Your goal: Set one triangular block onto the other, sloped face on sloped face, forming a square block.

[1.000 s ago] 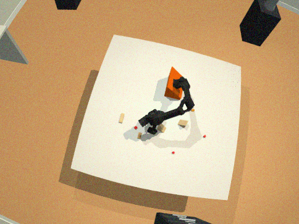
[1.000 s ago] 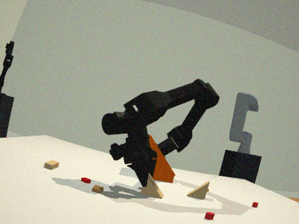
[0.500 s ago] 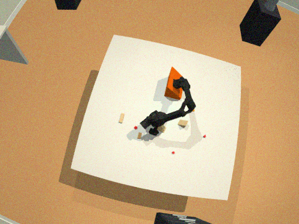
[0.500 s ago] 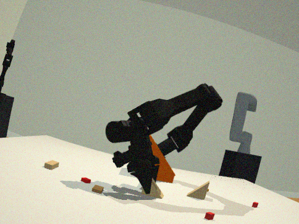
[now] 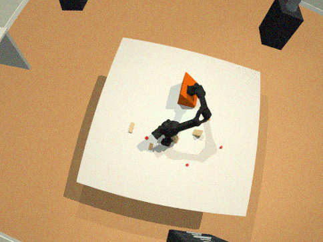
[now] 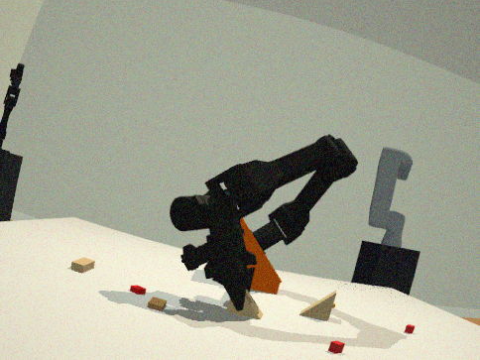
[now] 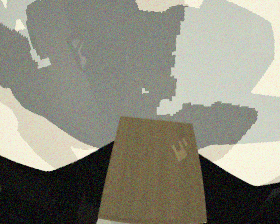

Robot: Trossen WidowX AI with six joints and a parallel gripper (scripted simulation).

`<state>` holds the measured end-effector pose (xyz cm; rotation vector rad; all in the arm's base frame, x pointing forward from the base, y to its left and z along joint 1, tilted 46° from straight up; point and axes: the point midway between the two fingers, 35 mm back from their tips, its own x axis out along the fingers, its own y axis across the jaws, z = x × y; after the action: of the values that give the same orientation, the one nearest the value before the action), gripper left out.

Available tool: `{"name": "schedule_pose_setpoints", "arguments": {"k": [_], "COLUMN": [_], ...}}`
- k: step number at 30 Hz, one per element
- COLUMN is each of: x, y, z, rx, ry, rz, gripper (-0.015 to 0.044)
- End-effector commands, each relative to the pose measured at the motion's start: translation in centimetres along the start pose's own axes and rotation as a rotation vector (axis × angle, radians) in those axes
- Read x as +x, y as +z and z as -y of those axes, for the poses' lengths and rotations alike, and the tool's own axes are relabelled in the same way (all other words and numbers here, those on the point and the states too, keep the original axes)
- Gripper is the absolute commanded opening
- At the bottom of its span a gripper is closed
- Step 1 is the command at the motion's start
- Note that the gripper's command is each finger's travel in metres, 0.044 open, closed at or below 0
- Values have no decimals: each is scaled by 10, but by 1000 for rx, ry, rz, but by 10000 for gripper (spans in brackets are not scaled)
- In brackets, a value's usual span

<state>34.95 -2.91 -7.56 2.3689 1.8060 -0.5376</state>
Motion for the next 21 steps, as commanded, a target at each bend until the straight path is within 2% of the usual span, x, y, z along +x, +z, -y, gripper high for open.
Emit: {"name": "schedule_pose_setpoints", "arguments": {"k": [1,7,21], "x": [0,-3,-8], "y": [0,-1,-22], "z": [0,0,0], "rx": [2,0,5], "ry": [1,0,-2], "rz": [-2,0,332], "gripper": [150,0,0]}}
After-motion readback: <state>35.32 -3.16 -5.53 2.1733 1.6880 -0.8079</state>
